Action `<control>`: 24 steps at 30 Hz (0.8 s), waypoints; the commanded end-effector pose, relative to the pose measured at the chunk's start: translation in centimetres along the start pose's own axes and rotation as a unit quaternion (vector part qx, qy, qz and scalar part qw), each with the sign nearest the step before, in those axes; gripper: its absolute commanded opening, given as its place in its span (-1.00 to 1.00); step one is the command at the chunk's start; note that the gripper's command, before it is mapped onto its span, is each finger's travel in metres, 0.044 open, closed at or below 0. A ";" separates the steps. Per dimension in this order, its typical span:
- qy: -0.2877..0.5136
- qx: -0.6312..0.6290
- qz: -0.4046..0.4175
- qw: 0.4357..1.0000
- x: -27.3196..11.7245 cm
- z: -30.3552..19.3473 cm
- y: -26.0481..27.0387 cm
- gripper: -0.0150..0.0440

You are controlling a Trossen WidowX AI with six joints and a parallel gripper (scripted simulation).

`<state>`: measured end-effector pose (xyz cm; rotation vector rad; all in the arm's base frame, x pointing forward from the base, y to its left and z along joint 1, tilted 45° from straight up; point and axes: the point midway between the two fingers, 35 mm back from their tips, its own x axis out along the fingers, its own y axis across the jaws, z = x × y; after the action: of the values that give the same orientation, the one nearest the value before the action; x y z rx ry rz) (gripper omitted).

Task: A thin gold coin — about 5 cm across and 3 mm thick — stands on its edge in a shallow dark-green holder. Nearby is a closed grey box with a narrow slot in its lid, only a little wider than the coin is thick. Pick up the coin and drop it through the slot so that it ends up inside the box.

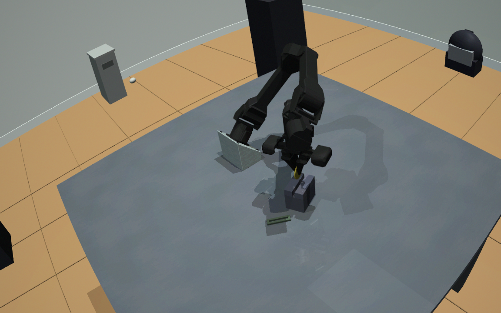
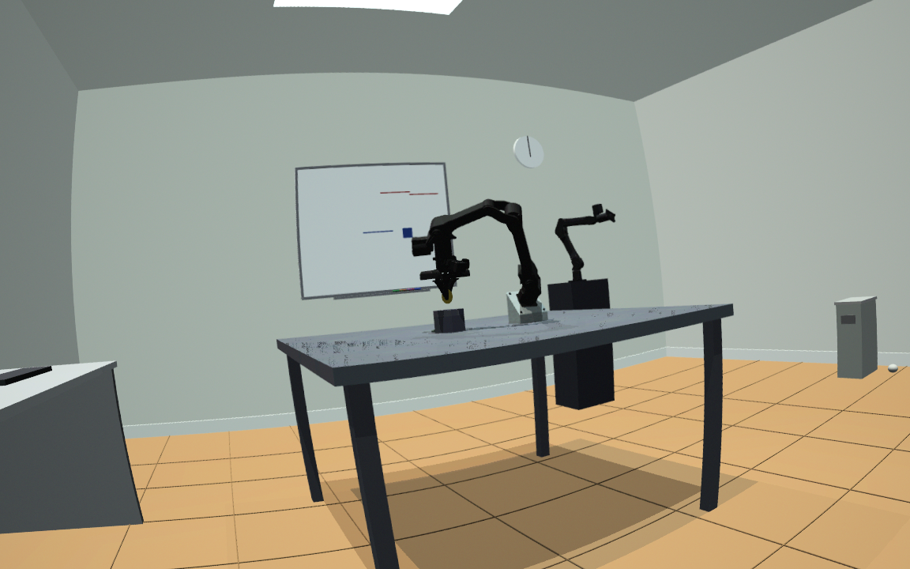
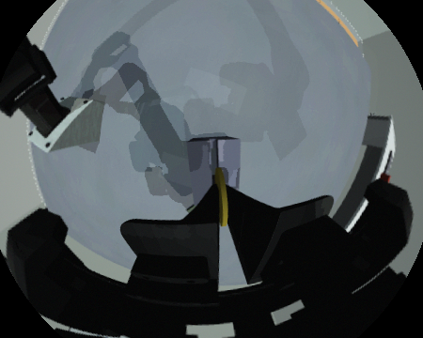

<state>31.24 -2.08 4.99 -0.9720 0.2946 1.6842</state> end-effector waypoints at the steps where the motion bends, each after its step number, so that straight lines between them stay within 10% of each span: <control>1: 0.000 0.000 0.000 1.000 0.1 0.0 0.0 -0.49; 24: -0.001 0.004 0.000 1.000 1.1 0.2 0.1 -0.49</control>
<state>31.24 -1.49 4.46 -0.9755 0.2986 1.6827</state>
